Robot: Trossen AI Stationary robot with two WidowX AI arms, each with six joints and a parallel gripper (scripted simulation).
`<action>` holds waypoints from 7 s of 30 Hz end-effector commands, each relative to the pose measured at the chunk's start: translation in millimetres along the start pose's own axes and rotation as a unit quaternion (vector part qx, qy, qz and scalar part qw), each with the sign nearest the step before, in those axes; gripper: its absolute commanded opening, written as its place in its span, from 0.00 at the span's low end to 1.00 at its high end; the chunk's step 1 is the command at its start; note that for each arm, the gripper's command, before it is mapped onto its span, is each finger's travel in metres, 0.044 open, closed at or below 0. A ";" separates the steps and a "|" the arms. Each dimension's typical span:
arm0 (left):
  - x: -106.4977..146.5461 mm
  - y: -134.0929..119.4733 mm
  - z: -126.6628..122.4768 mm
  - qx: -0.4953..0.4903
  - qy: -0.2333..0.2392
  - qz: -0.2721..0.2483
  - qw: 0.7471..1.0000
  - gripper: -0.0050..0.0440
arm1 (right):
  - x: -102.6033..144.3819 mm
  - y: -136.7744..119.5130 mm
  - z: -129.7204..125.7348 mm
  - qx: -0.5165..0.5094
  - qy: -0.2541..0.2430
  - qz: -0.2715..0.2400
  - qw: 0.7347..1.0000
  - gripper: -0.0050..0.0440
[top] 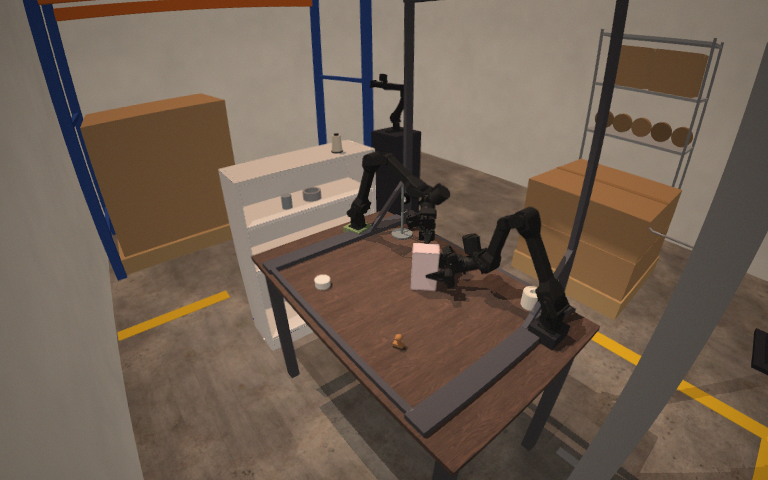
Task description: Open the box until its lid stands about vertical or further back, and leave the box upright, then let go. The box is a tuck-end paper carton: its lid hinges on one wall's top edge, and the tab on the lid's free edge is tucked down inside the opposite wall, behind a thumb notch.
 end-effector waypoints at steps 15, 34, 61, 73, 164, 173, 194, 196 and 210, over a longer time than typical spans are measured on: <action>2.5 10.1 -5.3 0.006 -0.014 -0.010 1.000 0.75 | 10.8 -2.3 12.3 -0.012 0.008 0.008 1.000 0.20; 2.5 10.1 -5.3 0.006 -0.014 -0.010 1.000 0.75 | 26.5 -4.3 17.8 -0.015 0.007 0.010 1.000 0.20; 2.5 10.1 -5.3 0.006 -0.014 -0.010 1.000 0.75 | 23.5 -3.4 8.4 -0.015 0.007 0.010 1.000 0.20; 2.5 10.1 -5.3 0.006 -0.014 -0.010 1.000 0.75 | 18.9 -2.1 0.6 -0.015 0.007 0.010 1.000 0.20; 2.5 10.1 -5.3 0.006 -0.014 -0.010 1.000 0.75 | -5.6 -3.0 15.1 -0.015 0.008 0.010 1.000 0.20; 2.5 10.1 -5.3 0.006 -0.014 -0.010 1.000 0.75 | -5.6 -3.0 15.1 -0.015 0.008 0.010 1.000 0.20; 2.5 10.1 -5.3 0.006 -0.014 -0.010 1.000 0.75 | -5.6 -3.0 15.1 -0.015 0.008 0.010 1.000 0.20; 2.5 10.1 -5.3 0.006 -0.014 -0.010 1.000 0.75 | -5.6 -3.0 15.1 -0.015 0.008 0.010 1.000 0.20; 2.5 10.1 -5.3 0.006 -0.014 -0.010 1.000 0.75 | -3.5 -2.6 13.9 -0.015 0.008 0.010 1.000 0.20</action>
Point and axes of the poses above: on each arm, the point midway between the two fingers, 35 mm back from their tips, its own x axis back along the fingers, its own z axis across the jaws, y = z × x, the point moved 7 cm from there along x, back along the fingers, and after that the axes turned 10 degrees about -x, right-handed, at the moved point
